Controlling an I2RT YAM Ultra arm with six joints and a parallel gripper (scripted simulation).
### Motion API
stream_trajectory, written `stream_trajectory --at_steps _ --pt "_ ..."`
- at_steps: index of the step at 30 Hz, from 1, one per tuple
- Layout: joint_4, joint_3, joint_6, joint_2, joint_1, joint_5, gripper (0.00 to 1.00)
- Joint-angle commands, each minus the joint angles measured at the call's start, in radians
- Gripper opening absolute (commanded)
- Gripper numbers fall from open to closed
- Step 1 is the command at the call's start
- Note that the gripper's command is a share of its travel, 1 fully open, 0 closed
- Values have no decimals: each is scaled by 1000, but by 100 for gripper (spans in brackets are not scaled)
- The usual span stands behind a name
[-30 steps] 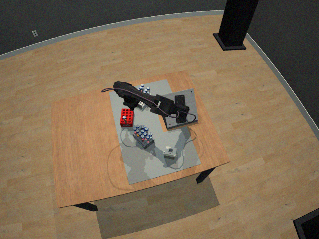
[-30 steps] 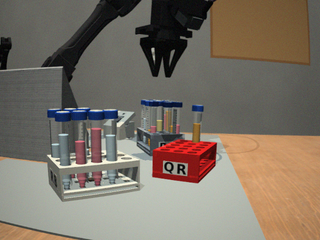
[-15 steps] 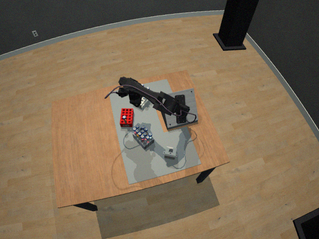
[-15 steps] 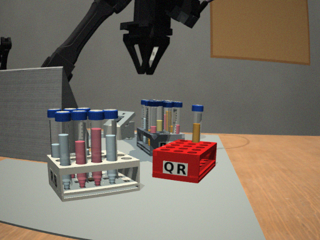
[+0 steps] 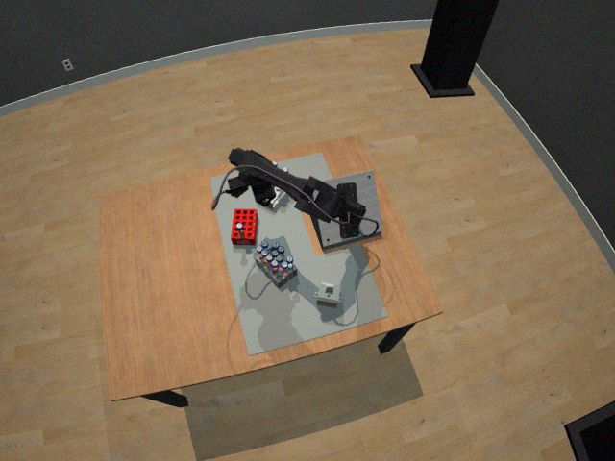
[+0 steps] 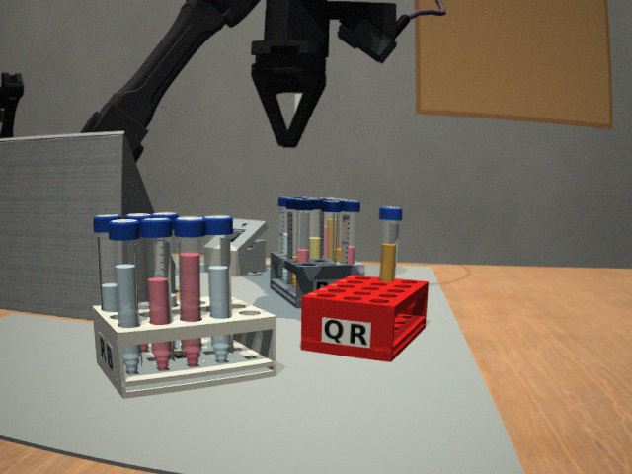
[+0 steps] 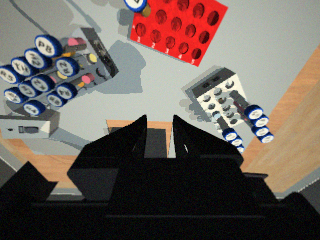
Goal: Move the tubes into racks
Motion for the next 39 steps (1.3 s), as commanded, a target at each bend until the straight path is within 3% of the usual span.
stream_trajectory --at_steps 1,35,38,39 --pt "4 20 -168 -3 -18 -8 30" --pt "3 20 -1168 -2 -18 -8 30" --pt "-3 25 -1188 4 -19 -11 30" --pt "-14 12 -1182 -35 10 -17 30"
